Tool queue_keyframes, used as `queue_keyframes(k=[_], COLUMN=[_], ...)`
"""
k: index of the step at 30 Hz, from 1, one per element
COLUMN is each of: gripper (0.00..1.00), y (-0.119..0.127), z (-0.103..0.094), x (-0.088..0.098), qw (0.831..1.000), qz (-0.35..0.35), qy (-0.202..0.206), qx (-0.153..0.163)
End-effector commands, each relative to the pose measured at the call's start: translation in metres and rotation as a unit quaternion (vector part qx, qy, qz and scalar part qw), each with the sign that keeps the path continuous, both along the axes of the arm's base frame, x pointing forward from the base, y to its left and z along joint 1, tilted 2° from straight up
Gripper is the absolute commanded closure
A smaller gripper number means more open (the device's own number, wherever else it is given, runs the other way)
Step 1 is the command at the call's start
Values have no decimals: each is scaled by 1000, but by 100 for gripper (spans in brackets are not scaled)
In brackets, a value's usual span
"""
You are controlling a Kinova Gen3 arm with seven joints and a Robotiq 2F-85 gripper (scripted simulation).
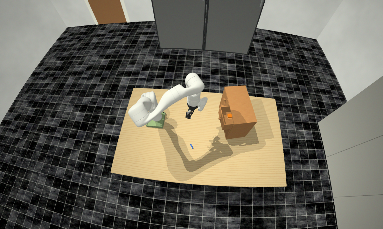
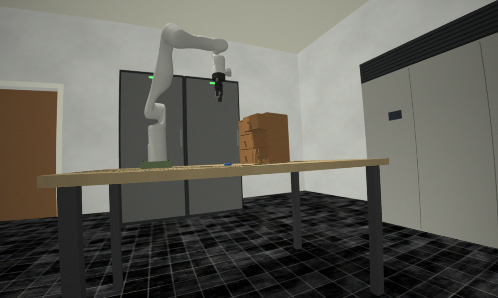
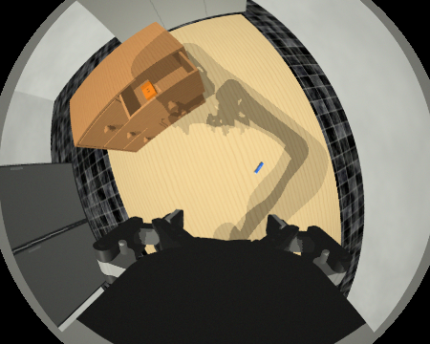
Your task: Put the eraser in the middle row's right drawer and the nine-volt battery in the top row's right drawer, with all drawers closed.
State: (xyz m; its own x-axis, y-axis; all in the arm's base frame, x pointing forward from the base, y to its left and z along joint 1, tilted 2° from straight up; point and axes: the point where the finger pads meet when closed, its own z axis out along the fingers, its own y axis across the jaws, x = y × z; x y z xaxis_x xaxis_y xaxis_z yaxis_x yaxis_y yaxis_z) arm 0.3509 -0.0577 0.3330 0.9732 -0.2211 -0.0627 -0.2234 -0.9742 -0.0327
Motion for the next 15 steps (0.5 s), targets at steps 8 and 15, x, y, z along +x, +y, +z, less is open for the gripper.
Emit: queue_keyframes(k=[8,15], gripper=[0,0], y=[-3,-6], z=[-1,0], x=[-4,-7], qw=[995,983], qz=[101,180], qy=[-7,-14], qx=[6,6])
